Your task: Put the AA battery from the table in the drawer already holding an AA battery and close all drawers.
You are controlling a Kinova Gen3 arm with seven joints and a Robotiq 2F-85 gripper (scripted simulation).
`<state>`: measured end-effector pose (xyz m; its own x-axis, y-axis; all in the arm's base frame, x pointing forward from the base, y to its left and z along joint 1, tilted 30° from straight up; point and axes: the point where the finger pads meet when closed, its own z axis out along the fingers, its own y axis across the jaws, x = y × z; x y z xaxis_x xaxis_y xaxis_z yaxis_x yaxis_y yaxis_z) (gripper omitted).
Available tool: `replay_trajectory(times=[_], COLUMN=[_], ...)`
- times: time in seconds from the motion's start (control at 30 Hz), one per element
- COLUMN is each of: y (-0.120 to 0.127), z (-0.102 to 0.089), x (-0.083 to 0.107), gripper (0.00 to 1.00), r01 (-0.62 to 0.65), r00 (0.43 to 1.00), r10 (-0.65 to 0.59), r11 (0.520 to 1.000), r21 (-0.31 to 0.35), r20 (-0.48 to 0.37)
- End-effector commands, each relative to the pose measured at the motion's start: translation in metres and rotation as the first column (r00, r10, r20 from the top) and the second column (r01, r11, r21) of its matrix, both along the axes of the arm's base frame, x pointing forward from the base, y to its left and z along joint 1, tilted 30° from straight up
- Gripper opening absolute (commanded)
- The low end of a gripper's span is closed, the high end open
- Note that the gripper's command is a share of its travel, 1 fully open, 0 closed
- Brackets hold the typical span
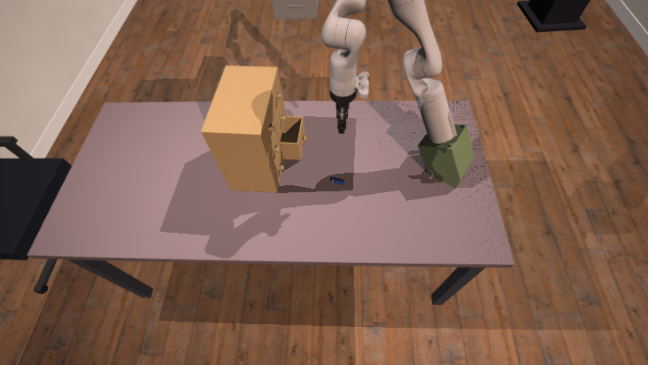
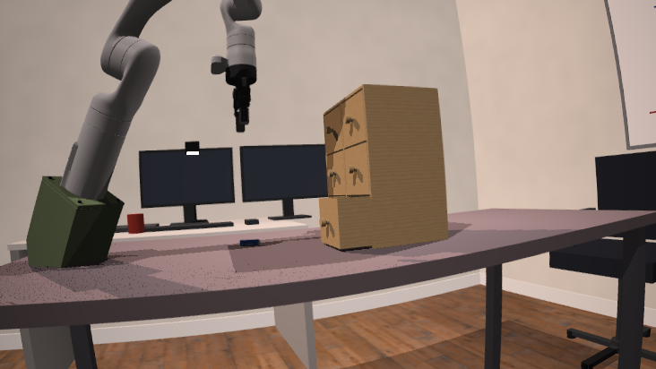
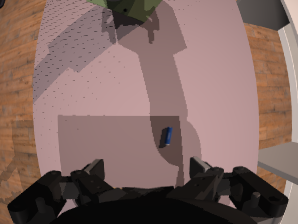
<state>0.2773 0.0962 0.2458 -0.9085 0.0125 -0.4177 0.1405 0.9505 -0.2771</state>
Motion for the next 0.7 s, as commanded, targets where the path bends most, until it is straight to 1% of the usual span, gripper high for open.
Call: replay_trajectory(times=[0.0,0.23,0.4,0.43,0.5,0.67], y=[-0.014,-0.058,-0.084,-0.089,-0.089,-0.106], z=[0.011,0.029,0.039,0.041,0.041,0.048], x=[0.003,0.009,0.012,0.013,0.013,0.015], gripper=[1.0,1.0,1.0,1.0,1.0,1.0], r01=[0.009,0.009,0.009,0.009,0.009,0.009], r00=[1.0,1.0,1.0,1.0,1.0,1.0], r10=[-0.01,-0.01,-0.01,-0.01,-0.01,-0.01], r11=[1.0,1.0,1.0,1.0,1.0,1.0], r21=[0.025,0.025,0.025,0.025,0.025,0.025], r20=[0.01,0.01,0.01,0.01,0.01,0.01])
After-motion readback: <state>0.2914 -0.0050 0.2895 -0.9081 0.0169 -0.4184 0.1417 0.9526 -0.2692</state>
